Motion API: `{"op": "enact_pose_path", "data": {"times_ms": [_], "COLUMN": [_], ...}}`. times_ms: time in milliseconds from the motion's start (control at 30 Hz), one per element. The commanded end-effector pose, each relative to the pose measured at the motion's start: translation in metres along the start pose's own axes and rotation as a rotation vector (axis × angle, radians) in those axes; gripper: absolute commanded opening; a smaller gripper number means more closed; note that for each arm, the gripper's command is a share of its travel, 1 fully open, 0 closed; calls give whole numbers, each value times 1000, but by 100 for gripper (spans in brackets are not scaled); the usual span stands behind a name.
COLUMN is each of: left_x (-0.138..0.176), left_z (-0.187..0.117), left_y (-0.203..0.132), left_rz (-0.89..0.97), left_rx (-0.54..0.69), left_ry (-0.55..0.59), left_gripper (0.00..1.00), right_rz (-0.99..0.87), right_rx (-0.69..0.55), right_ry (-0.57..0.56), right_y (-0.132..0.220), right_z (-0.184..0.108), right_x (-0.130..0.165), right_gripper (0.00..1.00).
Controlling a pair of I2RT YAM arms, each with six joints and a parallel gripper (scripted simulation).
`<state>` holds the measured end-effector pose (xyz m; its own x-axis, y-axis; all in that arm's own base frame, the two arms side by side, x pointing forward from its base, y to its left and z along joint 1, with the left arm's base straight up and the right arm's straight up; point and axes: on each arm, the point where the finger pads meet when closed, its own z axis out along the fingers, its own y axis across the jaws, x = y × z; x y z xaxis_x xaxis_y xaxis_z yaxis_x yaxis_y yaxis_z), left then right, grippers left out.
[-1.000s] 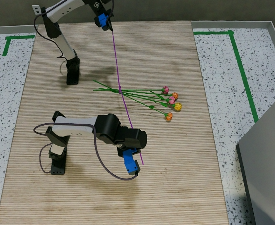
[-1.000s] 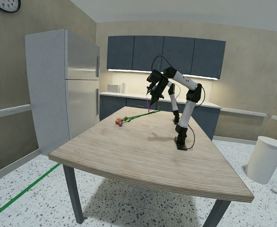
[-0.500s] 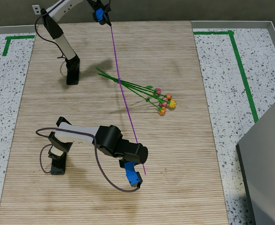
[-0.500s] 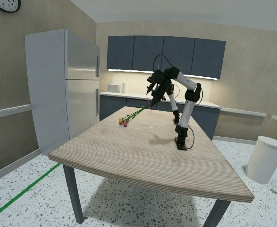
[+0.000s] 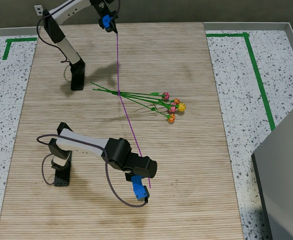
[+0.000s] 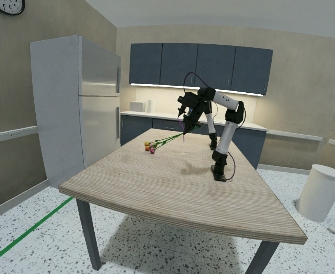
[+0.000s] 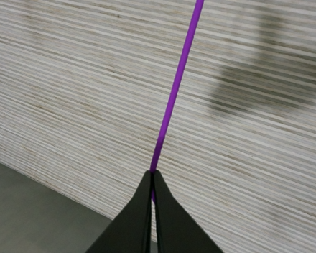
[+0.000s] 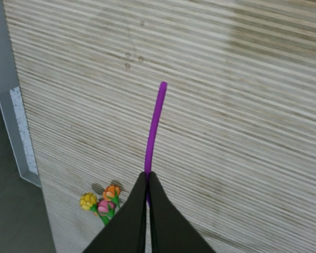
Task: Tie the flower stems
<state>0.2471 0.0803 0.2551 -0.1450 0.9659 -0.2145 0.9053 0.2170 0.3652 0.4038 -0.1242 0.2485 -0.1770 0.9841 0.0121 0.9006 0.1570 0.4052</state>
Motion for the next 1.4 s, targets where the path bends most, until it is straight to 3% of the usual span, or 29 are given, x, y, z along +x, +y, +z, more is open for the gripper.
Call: {"op": "enact_pose_path", "data": {"times_ms": [0, 433, 500, 733, 867, 1367], "left_x": [5, 29, 29, 44, 49, 52], "left_z": [2, 102, 102, 164, 187, 203], "left_y": [7, -31, -31, -57, -67, -71], "left_rz": [24, 22, 22, 14, 14, 19], "left_rx": [-76, -76, -76, -55, -55, -69], "left_ry": [45, 45, 45, 39, 39, 34], "left_gripper": [0, 0, 0, 0, 0, 0], "right_rz": [-23, -21, -21, -13, -14, -16], "right_rx": [-106, -107, -107, -75, -77, -85], "right_ry": [-87, -87, -87, -69, -66, -70], "right_y": [13, -29, -29, -61, -72, -77], "right_z": [-11, 90, 90, 162, 185, 201], "right_x": [-10, -12, -12, -13, -12, -14], "right_gripper": [0, 0, 0, 0, 0, 0]}}
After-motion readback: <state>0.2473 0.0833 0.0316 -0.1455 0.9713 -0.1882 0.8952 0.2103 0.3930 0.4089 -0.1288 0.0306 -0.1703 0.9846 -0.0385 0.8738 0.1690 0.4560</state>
